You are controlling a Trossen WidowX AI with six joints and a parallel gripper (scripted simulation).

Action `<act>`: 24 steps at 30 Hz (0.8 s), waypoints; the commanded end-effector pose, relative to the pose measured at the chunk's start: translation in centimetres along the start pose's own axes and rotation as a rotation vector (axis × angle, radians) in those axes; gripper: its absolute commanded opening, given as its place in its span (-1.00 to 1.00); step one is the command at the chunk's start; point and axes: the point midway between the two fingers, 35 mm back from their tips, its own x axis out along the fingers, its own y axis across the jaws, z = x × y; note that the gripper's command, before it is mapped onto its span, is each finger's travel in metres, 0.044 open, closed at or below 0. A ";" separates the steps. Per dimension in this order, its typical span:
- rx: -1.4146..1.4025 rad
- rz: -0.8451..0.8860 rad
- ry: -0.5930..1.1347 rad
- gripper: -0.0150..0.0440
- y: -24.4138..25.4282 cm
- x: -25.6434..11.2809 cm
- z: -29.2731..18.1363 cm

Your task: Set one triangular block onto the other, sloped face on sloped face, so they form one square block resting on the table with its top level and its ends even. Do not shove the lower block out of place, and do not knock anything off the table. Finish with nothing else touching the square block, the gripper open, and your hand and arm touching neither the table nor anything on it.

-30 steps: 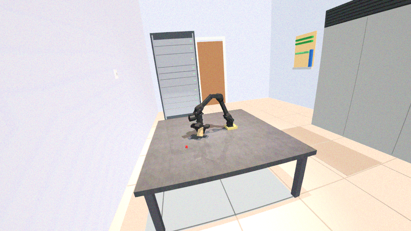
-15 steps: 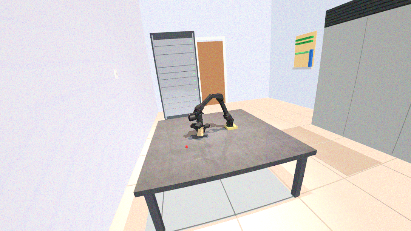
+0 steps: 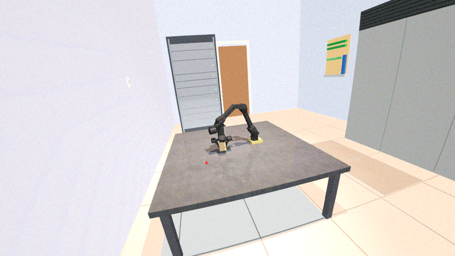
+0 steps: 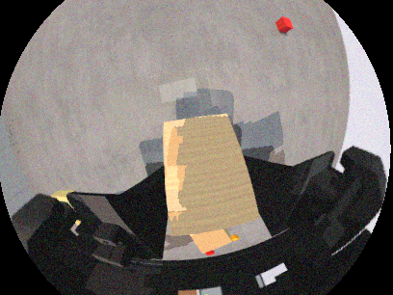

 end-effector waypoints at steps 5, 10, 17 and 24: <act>-0.219 -0.002 0.004 -0.49 -0.1 0.0 0.0; -0.261 -0.002 0.005 -0.49 -0.1 0.0 0.0; -0.261 -0.002 0.005 -0.49 -0.1 0.0 0.0; -0.261 -0.002 0.005 -0.49 -0.1 0.0 0.0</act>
